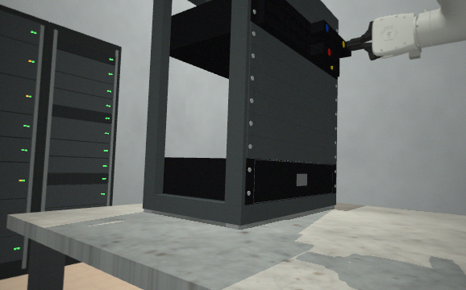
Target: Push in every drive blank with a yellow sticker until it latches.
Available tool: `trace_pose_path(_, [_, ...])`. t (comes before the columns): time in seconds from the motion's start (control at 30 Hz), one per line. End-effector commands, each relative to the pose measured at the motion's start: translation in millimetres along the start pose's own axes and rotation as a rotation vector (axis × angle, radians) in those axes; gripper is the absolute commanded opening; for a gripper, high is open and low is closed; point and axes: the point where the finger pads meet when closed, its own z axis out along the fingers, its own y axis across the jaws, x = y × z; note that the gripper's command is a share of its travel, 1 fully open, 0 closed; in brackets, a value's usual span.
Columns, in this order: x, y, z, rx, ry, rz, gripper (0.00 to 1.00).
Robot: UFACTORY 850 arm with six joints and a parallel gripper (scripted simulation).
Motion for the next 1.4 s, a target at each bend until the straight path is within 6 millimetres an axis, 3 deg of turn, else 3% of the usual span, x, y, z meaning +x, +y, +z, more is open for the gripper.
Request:
trace_pose_path(0.0, [0,-1,0,0.001,0.001,0.001,0.0])
trace_pose_path(1.37, [0,-1,22,0.001,0.001,0.001,0.0])
